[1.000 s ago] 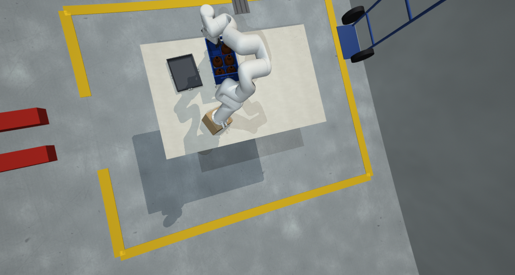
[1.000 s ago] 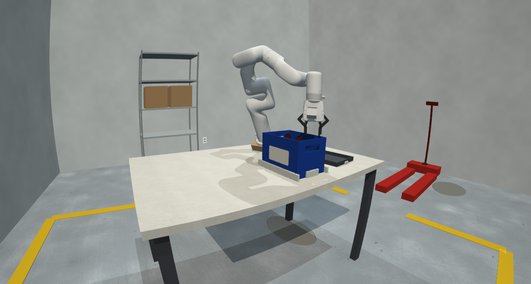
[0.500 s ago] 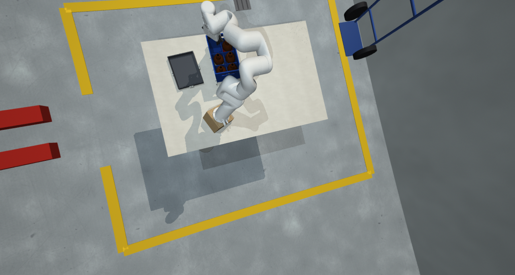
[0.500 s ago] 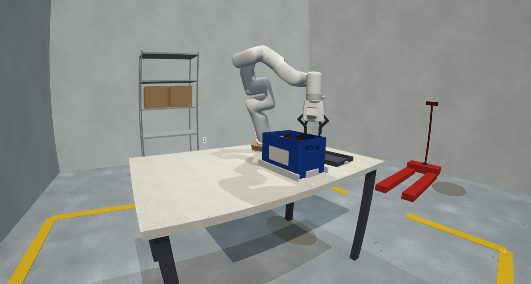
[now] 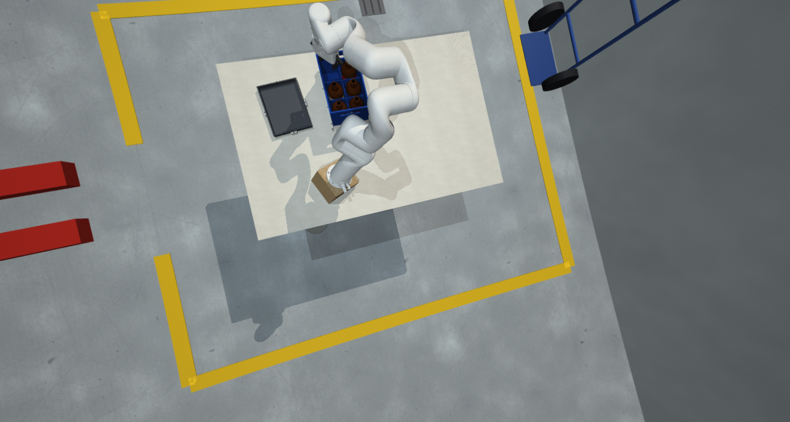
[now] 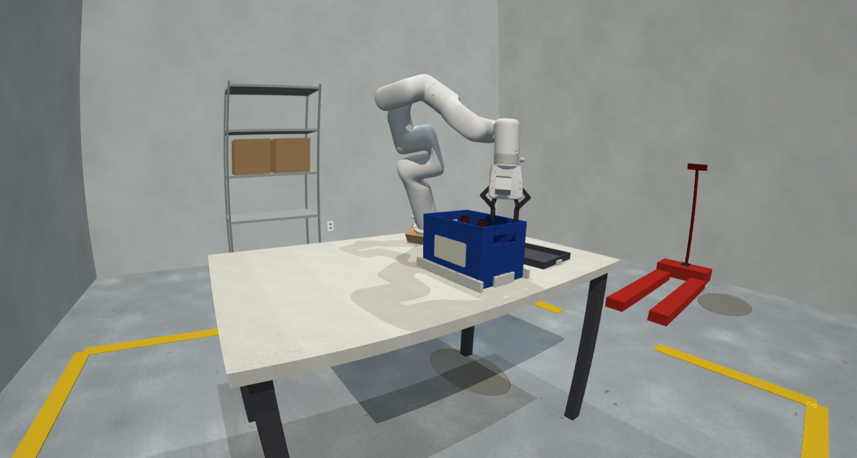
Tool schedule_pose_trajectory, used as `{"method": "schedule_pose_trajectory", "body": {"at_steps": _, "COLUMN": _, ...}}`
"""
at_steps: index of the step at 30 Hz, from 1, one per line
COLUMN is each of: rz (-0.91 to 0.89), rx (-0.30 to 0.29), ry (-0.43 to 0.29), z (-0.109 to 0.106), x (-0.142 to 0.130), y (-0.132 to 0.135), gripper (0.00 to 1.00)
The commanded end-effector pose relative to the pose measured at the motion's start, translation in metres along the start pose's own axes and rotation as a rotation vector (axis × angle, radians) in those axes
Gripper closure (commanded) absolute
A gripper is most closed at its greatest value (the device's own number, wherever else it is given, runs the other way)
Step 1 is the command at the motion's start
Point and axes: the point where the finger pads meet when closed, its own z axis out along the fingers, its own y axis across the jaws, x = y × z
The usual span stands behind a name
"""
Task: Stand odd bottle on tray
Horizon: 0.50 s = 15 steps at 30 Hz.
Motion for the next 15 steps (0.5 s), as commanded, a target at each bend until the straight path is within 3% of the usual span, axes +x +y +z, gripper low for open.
{"method": "schedule_pose_trajectory", "body": {"at_steps": 1, "rz": 0.000, "rx": 0.003, "ry": 0.003, "z": 0.003, "x": 0.001, "y": -0.001, "gripper": 0.35}}
{"method": "schedule_pose_trajectory", "body": {"at_steps": 15, "rz": 0.000, "rx": 0.003, "ry": 0.003, "z": 0.018, "x": 0.001, "y": -0.001, "gripper": 0.35}}
